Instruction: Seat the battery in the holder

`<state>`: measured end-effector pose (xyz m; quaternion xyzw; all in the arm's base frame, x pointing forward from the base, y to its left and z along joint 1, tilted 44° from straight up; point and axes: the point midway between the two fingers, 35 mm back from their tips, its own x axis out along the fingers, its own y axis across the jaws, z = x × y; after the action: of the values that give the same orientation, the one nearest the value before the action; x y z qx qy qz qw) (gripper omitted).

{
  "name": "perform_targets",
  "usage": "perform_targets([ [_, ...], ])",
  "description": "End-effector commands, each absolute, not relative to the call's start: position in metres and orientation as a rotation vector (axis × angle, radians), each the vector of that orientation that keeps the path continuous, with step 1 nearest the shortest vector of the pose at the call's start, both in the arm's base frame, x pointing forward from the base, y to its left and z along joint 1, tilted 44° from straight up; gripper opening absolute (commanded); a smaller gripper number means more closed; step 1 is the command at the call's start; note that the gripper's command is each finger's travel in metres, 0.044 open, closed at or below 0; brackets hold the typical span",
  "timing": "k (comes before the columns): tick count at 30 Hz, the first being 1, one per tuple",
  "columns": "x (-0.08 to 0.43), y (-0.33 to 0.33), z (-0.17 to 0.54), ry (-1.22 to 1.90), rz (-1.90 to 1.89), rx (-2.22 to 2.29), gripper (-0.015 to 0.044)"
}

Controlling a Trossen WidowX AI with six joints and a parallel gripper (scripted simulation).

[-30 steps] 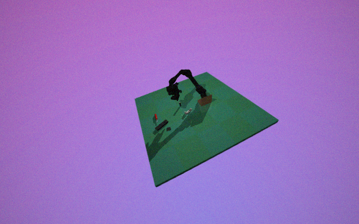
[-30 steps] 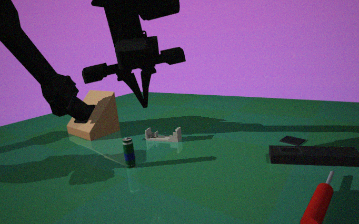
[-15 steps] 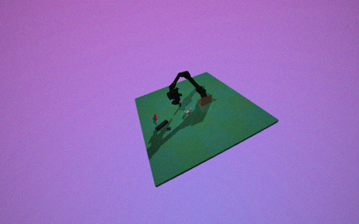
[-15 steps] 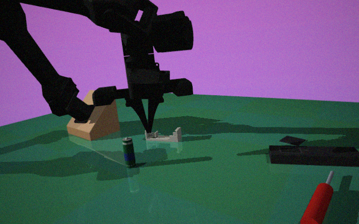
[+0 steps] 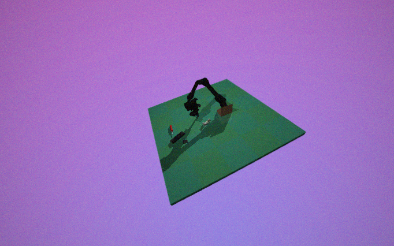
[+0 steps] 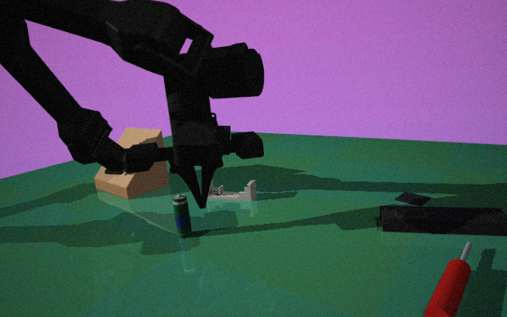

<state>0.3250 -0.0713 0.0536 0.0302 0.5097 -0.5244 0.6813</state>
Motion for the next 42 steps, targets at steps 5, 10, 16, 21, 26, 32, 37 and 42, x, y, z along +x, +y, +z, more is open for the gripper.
perform_targets([
  [5, 0.314, -0.079, 0.060, 1.146, -1.180, 0.060, 0.0000],
  [10, 0.308, -0.083, 0.064, 1.146, -1.180, 0.060, 0.0000],
  [16, 0.301, -0.087, 0.069, 1.146, -1.180, 0.059, 0.0000],
  [21, 0.295, -0.091, 0.073, 1.146, -1.181, 0.058, 0.0000],
  [26, 0.288, -0.094, 0.077, 1.146, -1.181, 0.058, 0.0000],
  [32, 0.282, -0.097, 0.079, 1.146, -1.181, 0.057, 0.0000],
  [37, 0.287, -0.088, 0.087, 1.146, -1.179, 0.066, 0.0000],
  [42, 0.290, -0.060, 0.116, 1.150, -1.177, 0.064, 0.0000],
])
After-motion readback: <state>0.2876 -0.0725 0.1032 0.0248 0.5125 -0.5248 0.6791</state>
